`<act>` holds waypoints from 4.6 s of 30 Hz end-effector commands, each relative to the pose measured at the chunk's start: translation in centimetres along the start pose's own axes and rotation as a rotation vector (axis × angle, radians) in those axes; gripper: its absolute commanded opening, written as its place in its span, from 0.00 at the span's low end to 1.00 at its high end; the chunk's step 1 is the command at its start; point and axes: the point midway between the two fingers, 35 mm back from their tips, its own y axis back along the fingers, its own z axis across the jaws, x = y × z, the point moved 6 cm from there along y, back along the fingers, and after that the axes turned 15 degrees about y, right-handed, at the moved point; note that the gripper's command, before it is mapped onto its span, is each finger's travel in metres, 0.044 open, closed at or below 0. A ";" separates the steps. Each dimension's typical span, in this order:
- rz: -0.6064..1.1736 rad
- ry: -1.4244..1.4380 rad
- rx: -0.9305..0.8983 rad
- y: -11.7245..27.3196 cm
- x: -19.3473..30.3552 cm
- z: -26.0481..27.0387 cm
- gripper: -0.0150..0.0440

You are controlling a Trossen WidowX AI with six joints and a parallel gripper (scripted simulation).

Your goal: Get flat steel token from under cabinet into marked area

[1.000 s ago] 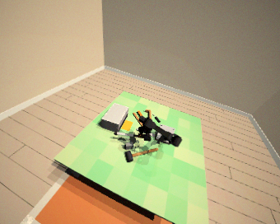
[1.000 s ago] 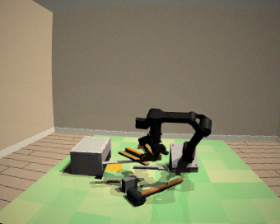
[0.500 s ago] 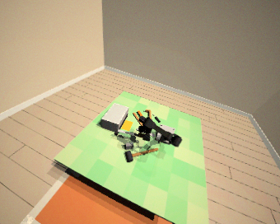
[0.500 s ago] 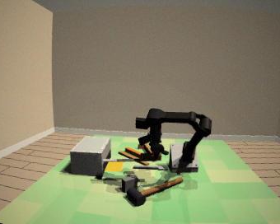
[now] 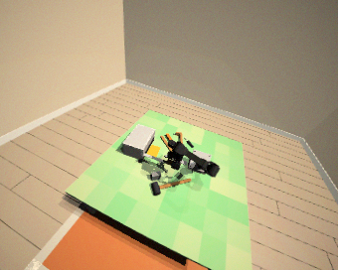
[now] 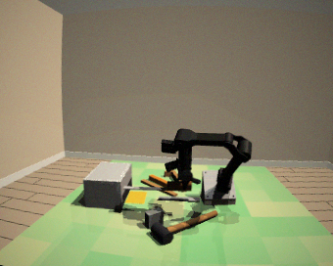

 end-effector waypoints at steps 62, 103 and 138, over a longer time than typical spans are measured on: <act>-0.012 -0.213 -0.007 -5.5 -0.9 0.4 0.25; -0.013 -0.213 -0.010 -11.8 -1.1 0.5 0.25; -0.014 -0.182 -0.012 -13.5 -1.1 1.1 0.71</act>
